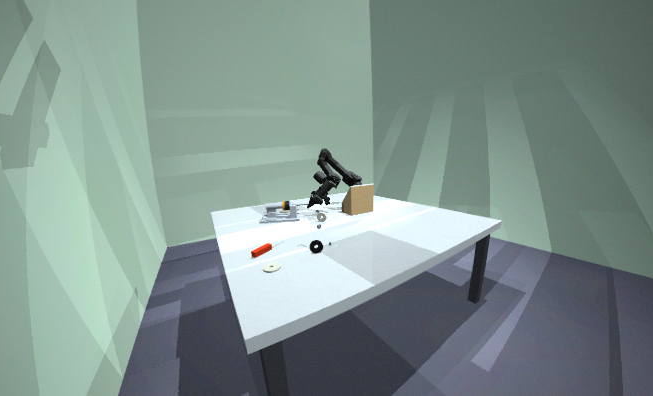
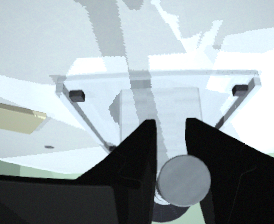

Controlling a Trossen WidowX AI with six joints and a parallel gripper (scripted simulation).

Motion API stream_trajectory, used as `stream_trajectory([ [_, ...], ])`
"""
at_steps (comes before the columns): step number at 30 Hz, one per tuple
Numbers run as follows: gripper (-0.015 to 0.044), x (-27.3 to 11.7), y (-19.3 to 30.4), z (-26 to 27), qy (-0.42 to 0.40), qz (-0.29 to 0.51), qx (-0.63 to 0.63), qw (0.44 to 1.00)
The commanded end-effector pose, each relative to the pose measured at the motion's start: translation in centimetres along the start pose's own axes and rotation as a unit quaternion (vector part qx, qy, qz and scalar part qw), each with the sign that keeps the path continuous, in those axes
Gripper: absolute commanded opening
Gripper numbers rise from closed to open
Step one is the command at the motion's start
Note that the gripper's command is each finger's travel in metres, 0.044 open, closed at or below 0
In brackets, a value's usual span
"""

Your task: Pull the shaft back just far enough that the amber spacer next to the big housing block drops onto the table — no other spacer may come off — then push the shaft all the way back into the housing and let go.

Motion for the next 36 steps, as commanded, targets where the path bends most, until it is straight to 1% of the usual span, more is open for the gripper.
stream_trajectory([
  [1, 0.0000, -0.18, -0.27, 0.00, 0.001, -0.002, -0.001, 1.000],
  [36, 0.0000, -0.43, -0.53, 0.01, 0.001, -0.002, -0.001, 1.000],
])
Point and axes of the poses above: the point midway between the two fingers, 35 mm back from their tips, its own x axis out along the fingers, its own z axis across the jaws, y = z × x, the point moved 8 cm from there along -x, back along the fingers, and after that the axes turned 3 degrees about x, right-handed, at the moved point
